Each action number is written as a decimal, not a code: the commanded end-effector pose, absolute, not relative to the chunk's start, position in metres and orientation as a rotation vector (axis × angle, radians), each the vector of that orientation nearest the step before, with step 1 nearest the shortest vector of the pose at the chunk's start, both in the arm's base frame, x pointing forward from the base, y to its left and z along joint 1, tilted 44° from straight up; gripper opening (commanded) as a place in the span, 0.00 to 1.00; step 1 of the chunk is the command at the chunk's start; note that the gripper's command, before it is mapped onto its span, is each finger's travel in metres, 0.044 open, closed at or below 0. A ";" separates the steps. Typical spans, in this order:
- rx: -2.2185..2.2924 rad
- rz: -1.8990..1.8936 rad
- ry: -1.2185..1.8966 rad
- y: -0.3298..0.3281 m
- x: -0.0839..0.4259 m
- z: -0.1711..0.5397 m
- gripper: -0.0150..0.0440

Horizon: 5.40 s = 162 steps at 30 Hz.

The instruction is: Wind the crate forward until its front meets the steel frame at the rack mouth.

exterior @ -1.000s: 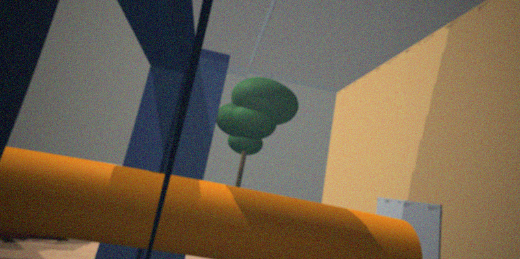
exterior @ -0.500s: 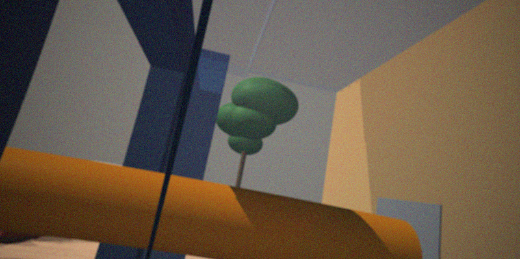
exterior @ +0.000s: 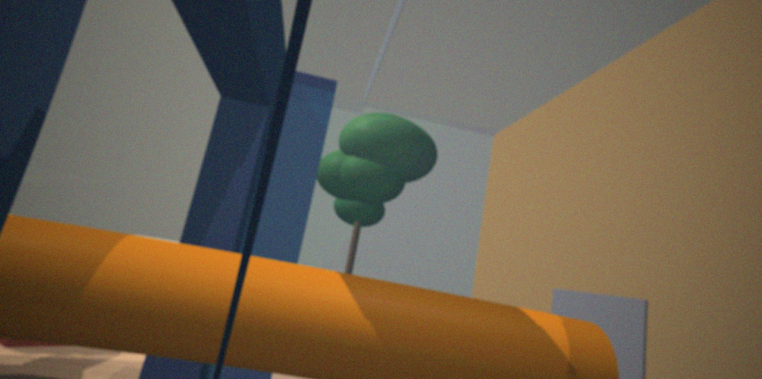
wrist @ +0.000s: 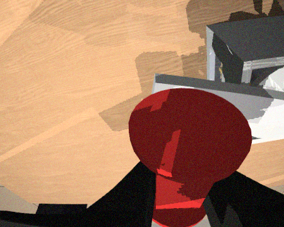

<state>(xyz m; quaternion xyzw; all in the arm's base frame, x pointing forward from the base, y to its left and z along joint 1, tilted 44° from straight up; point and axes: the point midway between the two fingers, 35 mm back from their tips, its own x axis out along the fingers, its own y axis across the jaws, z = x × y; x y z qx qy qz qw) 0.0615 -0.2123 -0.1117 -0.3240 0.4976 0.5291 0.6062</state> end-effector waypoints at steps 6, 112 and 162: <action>-0.750 1.226 1.154 -0.220 0.058 -0.122 0.25; -0.759 1.220 1.156 -0.306 0.106 -0.194 0.25; -0.761 1.217 1.152 -0.317 0.159 -0.200 0.25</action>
